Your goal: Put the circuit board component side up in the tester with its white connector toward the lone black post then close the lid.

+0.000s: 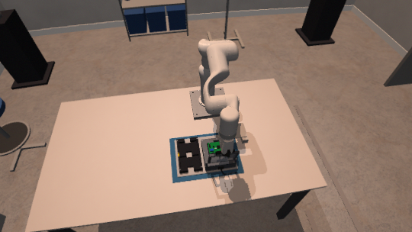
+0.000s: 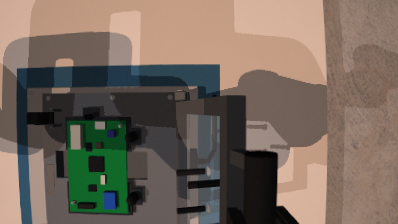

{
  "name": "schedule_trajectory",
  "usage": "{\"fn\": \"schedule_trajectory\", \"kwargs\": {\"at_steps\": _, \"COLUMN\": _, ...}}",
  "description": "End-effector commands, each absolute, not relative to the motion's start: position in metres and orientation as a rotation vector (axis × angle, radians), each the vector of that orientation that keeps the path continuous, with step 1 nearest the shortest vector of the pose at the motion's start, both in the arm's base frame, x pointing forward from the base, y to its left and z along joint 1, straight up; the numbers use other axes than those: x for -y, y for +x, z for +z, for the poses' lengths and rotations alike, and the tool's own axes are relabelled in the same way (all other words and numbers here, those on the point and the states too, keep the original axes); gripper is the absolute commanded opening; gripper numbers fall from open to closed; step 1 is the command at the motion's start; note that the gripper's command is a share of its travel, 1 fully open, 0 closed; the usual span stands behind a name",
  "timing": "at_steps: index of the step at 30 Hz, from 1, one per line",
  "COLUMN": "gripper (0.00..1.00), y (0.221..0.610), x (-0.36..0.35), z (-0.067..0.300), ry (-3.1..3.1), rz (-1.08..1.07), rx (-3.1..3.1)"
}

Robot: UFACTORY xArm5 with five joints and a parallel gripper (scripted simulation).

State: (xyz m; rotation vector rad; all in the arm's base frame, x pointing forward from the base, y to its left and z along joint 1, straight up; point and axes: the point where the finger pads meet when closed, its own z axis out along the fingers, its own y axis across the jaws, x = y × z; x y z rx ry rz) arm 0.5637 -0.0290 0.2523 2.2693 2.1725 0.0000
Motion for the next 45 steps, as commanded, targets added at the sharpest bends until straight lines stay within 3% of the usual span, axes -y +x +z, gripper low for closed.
{"fn": "schedule_trajectory", "kwargs": {"at_steps": 1, "gripper": 0.0, "y": 0.564, "x": 0.029, "z": 0.254, "ry": 2.267, "rz": 0.005, "rx": -2.17}}
{"fn": "schedule_trajectory", "kwargs": {"at_steps": 45, "gripper": 0.0, "y": 0.554, "x": 0.029, "z": 0.257, "ry": 2.267, "rz": 0.005, "rx": -2.17}}
